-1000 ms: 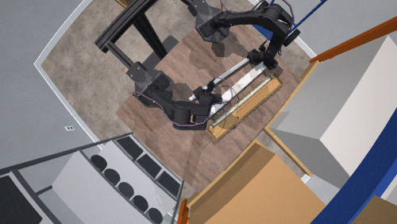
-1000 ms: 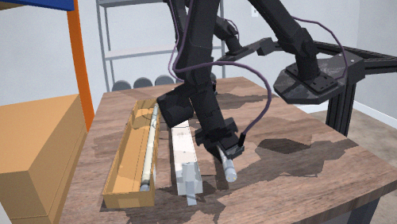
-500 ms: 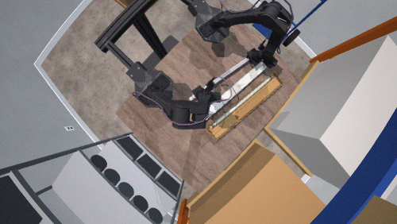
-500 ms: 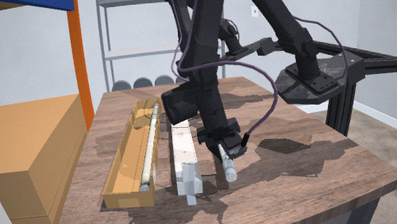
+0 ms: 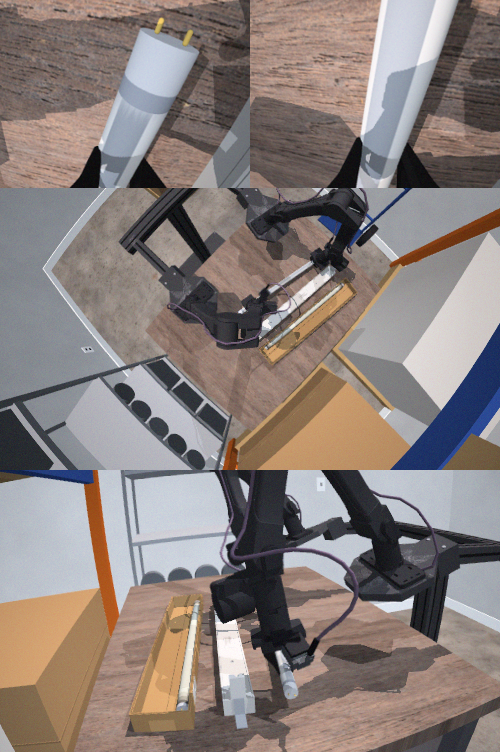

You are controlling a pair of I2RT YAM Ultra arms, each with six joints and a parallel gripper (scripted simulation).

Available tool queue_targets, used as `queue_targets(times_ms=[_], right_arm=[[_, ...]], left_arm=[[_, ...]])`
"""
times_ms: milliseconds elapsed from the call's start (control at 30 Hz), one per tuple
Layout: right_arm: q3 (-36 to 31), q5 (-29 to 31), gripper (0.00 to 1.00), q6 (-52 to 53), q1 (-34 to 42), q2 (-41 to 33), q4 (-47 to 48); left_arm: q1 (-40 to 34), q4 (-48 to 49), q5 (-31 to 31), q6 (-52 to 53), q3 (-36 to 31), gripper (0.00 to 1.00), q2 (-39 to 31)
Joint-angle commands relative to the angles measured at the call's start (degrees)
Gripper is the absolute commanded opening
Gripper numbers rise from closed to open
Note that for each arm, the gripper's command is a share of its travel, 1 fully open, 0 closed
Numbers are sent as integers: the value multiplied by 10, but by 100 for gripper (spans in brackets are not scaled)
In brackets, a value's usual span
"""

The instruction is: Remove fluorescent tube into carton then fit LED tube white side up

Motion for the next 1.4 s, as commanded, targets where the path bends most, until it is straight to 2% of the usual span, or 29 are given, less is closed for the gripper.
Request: queue_targets(times_ms=[0,100,133,567,667,700,1133,1233,1367], right_arm=[[-17,17,11,11,18,-20,25],[-16,8,11,5,18,-20,14],[-21,22,11,13,21,-19,32],[-54,69,11,33,49,-14,91],[-53,59,11,26,49,-12,79],[-58,75,11,35,53,-6,98],[-84,118,11,51,78,8,149],[-83,106,11,45,78,-5,135],[-92,133,11,56,87,11,166]], left_arm=[[8,37,6,10,-21,11,-19],[8,20,-6,7,-21,11,-19],[10,46,10,12,-28,11,-23],[22,128,34,27,-83,11,-48],[23,110,24,24,-84,11,-46],[24,138,38,28,-91,11,-51],[37,213,62,40,-138,11,-67],[37,193,50,37,-136,11,-61],[42,239,70,44,-154,11,-70]])
